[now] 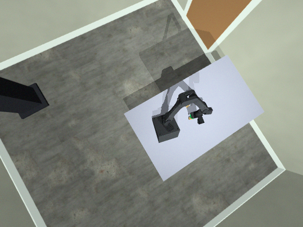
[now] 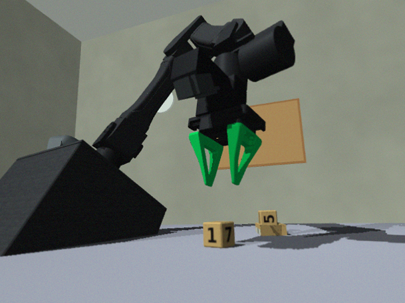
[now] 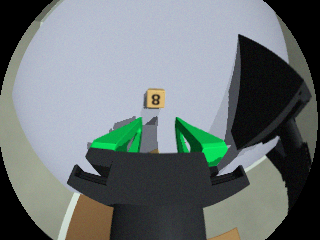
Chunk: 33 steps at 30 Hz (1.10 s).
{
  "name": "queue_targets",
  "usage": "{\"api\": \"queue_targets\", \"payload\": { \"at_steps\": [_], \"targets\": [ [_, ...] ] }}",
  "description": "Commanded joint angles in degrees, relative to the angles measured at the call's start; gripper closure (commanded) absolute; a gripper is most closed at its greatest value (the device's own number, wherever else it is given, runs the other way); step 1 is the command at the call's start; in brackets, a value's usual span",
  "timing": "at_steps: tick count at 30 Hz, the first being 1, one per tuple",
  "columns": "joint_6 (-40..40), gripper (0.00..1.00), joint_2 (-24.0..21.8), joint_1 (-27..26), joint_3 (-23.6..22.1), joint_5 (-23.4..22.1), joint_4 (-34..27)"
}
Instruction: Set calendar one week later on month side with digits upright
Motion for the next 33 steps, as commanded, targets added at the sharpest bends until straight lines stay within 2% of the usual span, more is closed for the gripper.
{"api": "queue_targets", "payload": {
  "at_steps": [1,5,7,15,21,23,25,30,33],
  "targets": [
    [2.87,0.55,-1.91,-1.36,-0.41,4.72,1.81],
    [3.22,0.55,-2.03,-1.04,-0.83,5.27,1.89],
    [4.11,0.55,-2.16,0.98,-1.08,6.76,1.94],
    [11.25,0.55,-3.23,7.96,-1.21,18.70,2.37],
    [11.77,0.55,-3.31,7.32,-1.26,19.57,1.88],
    [12.18,0.55,-2.56,8.88,-0.51,20.37,1.32],
    [13.47,0.55,-0.94,10.14,1.11,22.58,0.62],
    [18.39,0.55,0.13,15.01,1.86,31.01,-0.36],
    [19.72,0.55,0.59,16.30,2.20,33.19,-0.78]
  ]
}}
